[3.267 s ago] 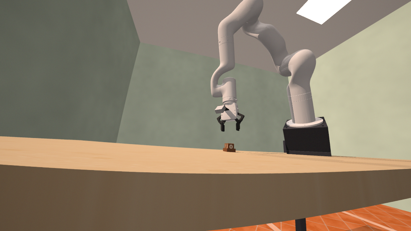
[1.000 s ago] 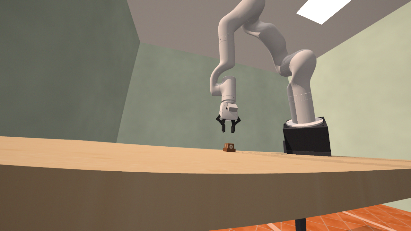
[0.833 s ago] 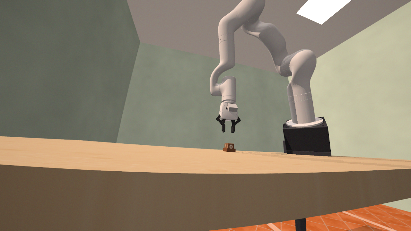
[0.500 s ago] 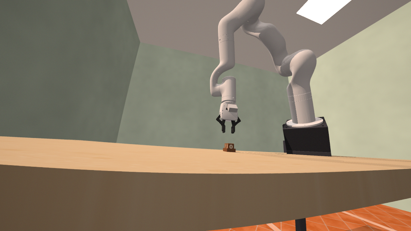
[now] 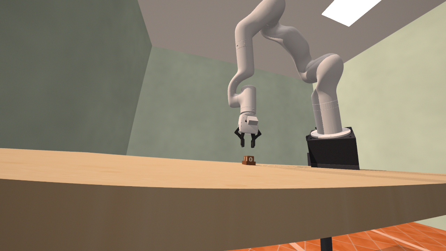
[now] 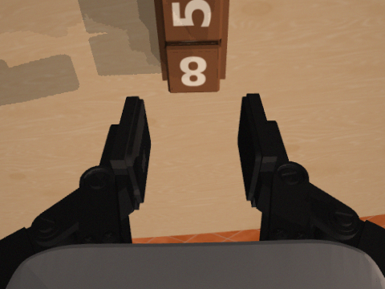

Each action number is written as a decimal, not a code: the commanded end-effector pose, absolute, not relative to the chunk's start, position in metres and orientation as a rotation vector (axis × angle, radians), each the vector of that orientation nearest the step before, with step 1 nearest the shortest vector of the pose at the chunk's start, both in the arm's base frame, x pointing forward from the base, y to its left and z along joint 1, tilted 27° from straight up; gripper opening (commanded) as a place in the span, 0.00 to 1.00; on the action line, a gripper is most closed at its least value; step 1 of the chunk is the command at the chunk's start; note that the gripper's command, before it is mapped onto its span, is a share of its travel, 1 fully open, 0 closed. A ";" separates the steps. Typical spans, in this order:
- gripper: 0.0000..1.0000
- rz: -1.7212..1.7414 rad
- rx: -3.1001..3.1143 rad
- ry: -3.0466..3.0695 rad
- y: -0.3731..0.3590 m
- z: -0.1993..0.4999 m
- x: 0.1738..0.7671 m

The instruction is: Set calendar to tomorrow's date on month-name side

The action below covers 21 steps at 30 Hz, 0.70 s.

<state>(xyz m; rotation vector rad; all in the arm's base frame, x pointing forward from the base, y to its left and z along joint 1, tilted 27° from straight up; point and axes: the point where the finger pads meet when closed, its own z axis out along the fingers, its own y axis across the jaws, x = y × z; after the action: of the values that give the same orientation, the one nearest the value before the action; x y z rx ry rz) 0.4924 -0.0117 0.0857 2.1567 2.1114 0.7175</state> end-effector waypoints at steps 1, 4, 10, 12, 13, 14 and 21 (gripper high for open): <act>0.49 0.719 2.155 2.109 -0.010 0.080 0.495; 0.49 0.719 2.155 2.109 -0.009 0.076 0.497; 0.49 0.719 2.155 2.109 -0.006 0.067 0.500; 0.49 0.719 2.155 2.109 -0.005 0.064 0.501; 0.49 0.719 2.155 2.109 -0.005 0.063 0.502; 0.49 0.719 2.155 2.109 -0.005 0.063 0.502; 0.49 0.719 2.155 2.109 -0.003 0.057 0.504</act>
<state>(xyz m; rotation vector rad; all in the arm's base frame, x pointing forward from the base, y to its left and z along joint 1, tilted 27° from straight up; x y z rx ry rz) 0.5017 -0.0038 0.0611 2.1562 2.1111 0.7179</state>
